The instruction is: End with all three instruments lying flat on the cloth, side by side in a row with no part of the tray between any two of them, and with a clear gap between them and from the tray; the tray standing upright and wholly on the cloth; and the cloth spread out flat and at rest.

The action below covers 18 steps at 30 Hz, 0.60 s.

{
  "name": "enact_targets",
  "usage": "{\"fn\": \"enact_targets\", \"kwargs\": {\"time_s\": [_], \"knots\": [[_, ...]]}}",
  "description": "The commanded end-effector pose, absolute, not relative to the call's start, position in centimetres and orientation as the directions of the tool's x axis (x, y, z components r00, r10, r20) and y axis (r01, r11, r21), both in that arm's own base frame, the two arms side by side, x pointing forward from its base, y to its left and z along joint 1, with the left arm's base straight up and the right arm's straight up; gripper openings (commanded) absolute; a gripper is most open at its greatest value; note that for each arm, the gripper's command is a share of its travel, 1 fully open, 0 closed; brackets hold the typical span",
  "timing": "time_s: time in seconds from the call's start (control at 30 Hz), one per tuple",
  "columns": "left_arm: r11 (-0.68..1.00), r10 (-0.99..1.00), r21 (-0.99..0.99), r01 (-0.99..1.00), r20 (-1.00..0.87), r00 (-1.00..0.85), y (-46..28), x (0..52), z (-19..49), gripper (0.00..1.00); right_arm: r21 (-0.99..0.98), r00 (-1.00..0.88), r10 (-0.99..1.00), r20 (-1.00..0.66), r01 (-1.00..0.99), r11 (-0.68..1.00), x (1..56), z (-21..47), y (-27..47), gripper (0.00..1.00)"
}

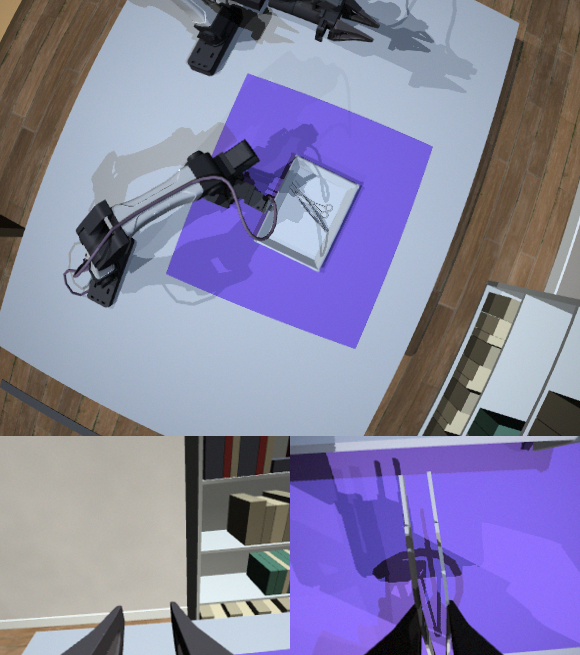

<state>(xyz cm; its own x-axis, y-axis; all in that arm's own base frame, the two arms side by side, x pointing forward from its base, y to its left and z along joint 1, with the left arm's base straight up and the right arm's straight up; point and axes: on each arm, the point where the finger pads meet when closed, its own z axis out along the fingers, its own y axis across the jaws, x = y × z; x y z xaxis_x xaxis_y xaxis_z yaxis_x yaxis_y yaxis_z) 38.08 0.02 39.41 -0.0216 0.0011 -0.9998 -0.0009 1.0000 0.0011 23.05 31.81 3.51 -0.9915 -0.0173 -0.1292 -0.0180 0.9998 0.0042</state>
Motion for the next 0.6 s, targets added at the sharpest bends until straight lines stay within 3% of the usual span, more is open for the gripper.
{"fn": "enact_targets", "kwargs": {"time_s": [0.0, 0.57], "knots": [[1.000, 0.000, 0.000, 0.000, -1.000, 0.000, 0.0, 37.9, 40.2, 0.33, -0.001, -0.994, -0.021, -0.111, -0.020, 1.000, 22.7, 3.3, 31.7, 0.00], [1.000, 0.000, 0.000, 0.000, -1.000, 0.000, 0.0, 37.9, 40.2, 0.33, 0.028, -0.992, -0.015, -0.128, -0.019, 0.999, 22.9, 0.5, 32.7, 0.00]]}}
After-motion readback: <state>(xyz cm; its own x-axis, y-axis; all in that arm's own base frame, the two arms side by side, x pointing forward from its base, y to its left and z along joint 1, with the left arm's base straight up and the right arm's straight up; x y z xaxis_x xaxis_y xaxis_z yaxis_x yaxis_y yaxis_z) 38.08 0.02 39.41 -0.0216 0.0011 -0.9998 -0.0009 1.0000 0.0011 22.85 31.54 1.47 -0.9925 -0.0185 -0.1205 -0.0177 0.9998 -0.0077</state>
